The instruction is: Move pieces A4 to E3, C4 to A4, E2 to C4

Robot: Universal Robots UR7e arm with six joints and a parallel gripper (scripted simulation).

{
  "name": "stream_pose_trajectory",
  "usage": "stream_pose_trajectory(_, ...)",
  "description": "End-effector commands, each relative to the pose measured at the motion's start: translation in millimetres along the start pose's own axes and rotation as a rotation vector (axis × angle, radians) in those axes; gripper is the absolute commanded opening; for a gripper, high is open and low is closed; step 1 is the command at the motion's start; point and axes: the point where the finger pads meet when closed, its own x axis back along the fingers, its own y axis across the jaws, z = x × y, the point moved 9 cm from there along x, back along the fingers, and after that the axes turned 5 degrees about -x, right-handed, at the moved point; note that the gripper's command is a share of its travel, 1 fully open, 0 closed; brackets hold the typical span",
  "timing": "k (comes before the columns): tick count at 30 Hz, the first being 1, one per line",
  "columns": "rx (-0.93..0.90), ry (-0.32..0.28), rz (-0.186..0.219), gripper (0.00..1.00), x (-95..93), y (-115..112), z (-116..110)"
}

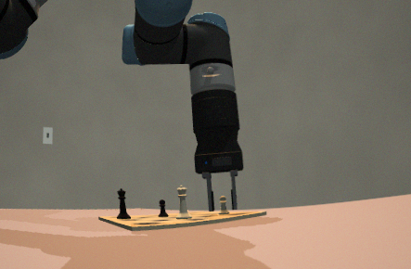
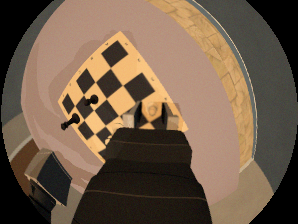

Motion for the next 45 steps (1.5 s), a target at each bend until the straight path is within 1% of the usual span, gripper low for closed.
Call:
stream_pose_trajectory(1,-0.001,0.001,-0.003,0.68,0.5,1.5,-0.2)
stream_pose_trajectory(20,-0.001,0.001,-0.003,0.68,0.5,1.5,-0.2)
stream_pose_trajectory(21,-0.001,0.001,-0.003,0.0,0.5,1.5,-0.2)
stream_pose_trajectory(45,-0.001,0.001,-0.003,0.0,0.4,1.5,-0.2)
